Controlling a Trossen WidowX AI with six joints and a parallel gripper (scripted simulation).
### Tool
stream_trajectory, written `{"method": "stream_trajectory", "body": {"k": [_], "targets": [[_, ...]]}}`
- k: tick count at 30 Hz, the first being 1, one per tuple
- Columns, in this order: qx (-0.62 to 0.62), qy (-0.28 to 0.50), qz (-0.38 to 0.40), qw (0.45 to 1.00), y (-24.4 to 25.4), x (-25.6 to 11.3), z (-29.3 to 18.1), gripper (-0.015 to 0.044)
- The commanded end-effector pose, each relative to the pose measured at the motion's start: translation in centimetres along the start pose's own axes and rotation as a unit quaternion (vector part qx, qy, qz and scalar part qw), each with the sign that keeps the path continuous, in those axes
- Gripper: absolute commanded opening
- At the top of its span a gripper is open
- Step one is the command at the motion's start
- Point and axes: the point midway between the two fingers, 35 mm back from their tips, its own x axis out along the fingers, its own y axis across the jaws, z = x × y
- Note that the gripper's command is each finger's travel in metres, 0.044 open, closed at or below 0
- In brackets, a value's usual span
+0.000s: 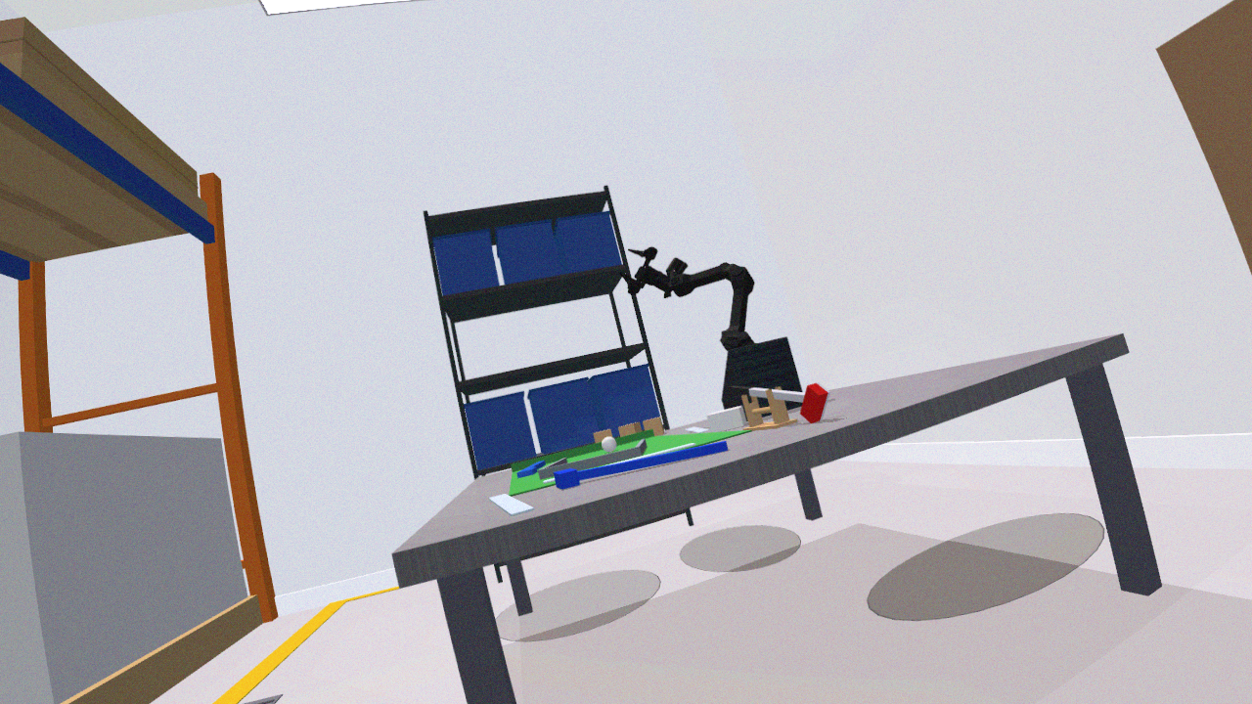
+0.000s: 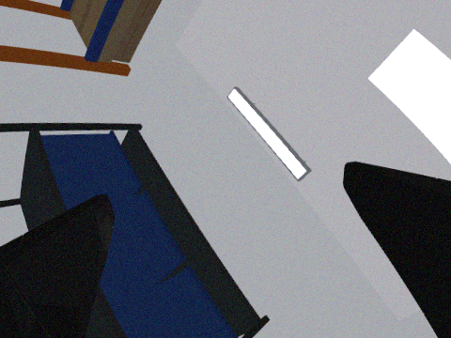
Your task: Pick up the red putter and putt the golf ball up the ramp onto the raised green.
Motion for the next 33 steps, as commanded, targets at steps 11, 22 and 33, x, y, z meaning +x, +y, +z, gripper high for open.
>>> {"method": "stream_trajectory", "body": {"k": [11, 22, 33], "targets": [[0.351, -0.094, 0.119, 0.924, 11.3, 3.8, 14.5, 0.0440], [0.531, -0.199, 0.213, 0.795, 12.7, 4.6, 29.6, 0.0440], [0.607, -0.281, 0.341, 0.660, 10.5, 2.0, 44.1, 0.0440]]}}
